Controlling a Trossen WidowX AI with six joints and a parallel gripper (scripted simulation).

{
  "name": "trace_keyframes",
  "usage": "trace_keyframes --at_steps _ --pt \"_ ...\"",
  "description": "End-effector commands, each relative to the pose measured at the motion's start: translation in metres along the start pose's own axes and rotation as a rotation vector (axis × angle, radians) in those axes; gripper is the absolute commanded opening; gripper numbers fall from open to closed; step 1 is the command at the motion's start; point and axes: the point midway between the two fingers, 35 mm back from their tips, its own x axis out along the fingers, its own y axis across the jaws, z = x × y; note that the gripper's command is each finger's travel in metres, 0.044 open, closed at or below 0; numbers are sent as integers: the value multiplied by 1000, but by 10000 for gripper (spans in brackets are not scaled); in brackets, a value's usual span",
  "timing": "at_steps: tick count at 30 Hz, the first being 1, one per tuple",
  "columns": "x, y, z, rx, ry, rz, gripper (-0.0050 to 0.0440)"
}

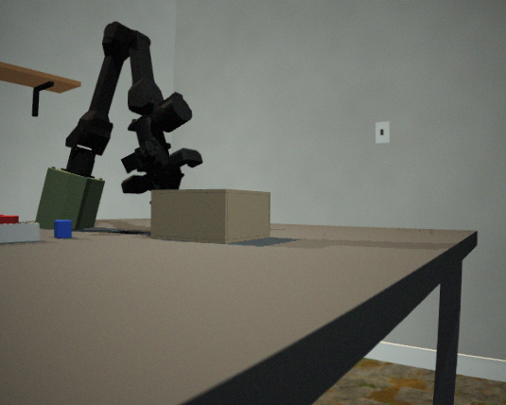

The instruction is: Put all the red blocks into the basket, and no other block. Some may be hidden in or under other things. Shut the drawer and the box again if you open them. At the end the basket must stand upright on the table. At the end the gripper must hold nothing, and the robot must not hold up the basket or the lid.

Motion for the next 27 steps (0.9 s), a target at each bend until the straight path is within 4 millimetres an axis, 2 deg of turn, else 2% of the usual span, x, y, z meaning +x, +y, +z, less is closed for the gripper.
trace_keyframes --at_steps 1,11,21,27 --pt "1 0 1 2 -3 -1 0" --pt "0 -3 1 2 -3 -1 0" --pt "-9 -28 0 2 -3 -1 0" --pt "-9 -28 0 2 -3 -1 0"
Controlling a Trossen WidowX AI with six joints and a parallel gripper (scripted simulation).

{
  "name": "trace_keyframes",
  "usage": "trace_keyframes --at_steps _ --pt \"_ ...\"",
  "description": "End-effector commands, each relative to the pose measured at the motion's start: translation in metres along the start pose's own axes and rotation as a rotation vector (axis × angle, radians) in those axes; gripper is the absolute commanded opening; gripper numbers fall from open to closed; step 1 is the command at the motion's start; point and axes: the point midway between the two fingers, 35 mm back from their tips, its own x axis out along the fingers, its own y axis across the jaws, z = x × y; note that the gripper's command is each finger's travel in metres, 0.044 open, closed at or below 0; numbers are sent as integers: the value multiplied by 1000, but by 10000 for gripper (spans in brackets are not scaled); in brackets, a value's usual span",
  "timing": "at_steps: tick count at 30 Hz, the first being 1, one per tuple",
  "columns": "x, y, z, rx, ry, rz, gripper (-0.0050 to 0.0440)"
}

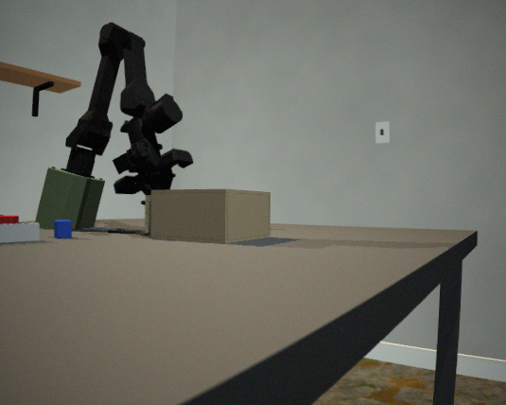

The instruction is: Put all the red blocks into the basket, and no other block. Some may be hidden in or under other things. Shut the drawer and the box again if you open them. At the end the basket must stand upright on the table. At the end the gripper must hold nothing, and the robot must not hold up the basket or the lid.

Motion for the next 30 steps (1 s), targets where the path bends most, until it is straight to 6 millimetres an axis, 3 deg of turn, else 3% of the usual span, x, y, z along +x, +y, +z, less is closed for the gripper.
trace_keyframes --at_steps 1,8,18,30 --pt "-1 -6 1 0 -1 -8 0" --pt "-4 -11 1 1 -1 -357 0" --pt "-5 -14 1 1 -1 -357 0" --pt "-17 -44 1 1 -1 -357 0"
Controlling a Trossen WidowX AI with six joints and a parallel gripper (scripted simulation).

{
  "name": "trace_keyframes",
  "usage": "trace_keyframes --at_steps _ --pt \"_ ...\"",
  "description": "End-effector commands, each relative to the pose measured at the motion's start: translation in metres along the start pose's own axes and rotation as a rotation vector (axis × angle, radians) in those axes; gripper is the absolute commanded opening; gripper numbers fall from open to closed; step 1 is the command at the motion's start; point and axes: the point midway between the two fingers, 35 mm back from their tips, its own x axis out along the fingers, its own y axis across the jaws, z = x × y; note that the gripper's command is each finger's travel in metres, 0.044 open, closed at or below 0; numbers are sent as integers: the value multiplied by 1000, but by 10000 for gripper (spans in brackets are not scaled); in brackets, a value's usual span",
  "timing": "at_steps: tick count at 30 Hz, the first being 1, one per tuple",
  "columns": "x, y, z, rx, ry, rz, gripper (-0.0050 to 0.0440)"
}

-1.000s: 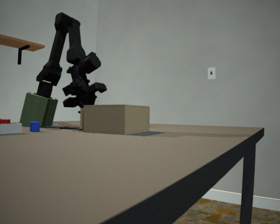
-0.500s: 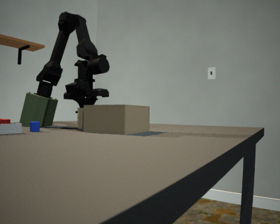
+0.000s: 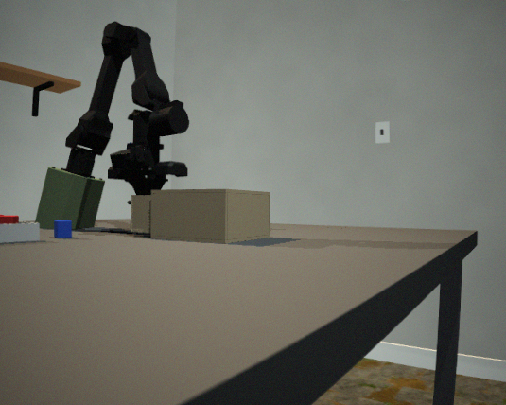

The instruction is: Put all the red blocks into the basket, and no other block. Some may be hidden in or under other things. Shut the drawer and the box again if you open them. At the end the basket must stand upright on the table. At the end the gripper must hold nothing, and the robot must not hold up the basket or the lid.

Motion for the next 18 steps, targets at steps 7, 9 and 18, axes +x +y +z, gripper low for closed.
trace_keyframes --at_steps 7,9,18 --pt "0 -28 0 0 -4 -15 0" --pt "0 -33 0 0 -4 -15 0" --pt "0 -44 0 0 -4 -15 0"
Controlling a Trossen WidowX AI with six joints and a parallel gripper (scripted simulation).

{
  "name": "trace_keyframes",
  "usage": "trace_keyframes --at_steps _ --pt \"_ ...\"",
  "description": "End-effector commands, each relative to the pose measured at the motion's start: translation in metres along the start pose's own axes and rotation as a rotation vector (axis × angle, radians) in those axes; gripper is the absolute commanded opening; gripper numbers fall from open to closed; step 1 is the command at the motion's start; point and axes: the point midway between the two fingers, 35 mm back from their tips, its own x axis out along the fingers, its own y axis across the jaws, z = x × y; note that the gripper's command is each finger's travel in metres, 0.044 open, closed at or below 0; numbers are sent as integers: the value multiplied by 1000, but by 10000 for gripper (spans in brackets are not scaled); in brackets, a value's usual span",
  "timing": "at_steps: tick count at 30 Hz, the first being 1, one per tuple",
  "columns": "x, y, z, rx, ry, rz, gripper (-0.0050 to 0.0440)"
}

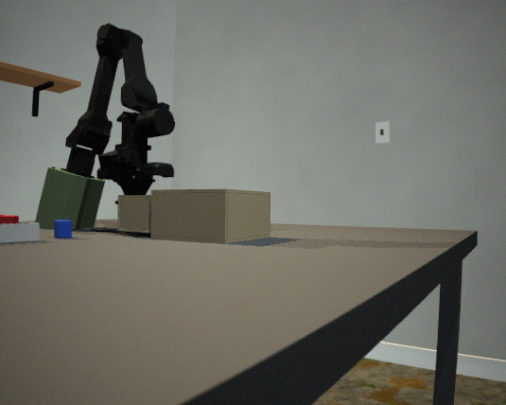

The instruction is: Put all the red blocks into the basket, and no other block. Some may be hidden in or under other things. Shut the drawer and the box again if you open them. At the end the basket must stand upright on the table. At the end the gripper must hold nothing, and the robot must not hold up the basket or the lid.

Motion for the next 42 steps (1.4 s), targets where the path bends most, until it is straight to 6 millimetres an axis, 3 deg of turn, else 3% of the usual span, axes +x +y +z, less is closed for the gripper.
trace_keyframes --at_steps 1,13,14,25,42 --pt "0 -7 0 0 -2 -12 0" --pt "0 -7 0 0 -2 -12 0" --pt "0 -7 0 0 -2 -12 148" --pt "0 -7 0 0 -2 -12 148" --pt "-40 -7 0 0 -2 -12 148"
